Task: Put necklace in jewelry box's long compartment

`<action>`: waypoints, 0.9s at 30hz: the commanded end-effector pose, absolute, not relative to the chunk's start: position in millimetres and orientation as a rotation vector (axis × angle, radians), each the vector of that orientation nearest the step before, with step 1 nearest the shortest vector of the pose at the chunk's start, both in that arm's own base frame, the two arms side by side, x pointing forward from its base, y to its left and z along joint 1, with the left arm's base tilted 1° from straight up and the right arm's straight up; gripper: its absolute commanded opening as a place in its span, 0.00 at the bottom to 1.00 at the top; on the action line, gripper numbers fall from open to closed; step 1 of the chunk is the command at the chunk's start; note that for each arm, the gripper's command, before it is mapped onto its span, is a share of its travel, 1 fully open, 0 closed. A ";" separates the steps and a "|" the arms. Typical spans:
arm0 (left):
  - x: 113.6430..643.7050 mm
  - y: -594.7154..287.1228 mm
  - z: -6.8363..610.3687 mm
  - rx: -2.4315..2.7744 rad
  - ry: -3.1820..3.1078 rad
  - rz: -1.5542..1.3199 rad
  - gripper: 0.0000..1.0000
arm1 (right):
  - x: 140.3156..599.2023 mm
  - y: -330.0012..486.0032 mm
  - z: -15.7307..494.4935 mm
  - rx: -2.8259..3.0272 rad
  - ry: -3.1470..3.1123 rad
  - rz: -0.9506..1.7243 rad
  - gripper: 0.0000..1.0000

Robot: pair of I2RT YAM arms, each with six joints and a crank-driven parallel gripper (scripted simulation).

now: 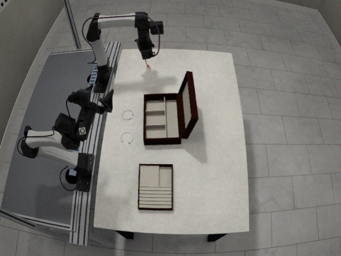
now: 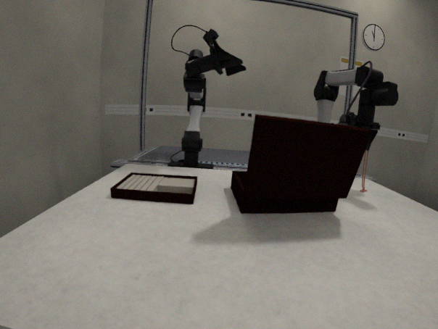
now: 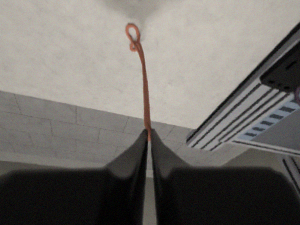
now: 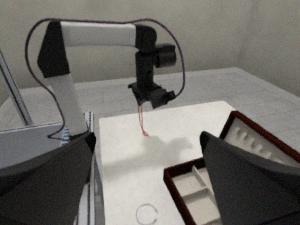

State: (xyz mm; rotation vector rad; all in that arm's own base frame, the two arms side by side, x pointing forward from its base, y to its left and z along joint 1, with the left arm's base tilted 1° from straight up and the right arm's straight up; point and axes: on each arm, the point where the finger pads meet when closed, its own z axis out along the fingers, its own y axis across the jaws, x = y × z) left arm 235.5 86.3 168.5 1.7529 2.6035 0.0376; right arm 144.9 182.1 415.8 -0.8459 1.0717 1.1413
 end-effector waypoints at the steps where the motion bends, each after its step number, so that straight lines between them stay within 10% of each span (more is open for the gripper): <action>1: 250.3 73.7 185.2 1.675 2.566 0.147 0.00 | 129.2 175.2 399.0 -0.928 1.109 1.181 1.00; 27: 305.0 -40.4 219.2 1.615 2.350 0.380 0.00 | 182.1 173.2 447.3 -0.418 1.151 0.987 1.00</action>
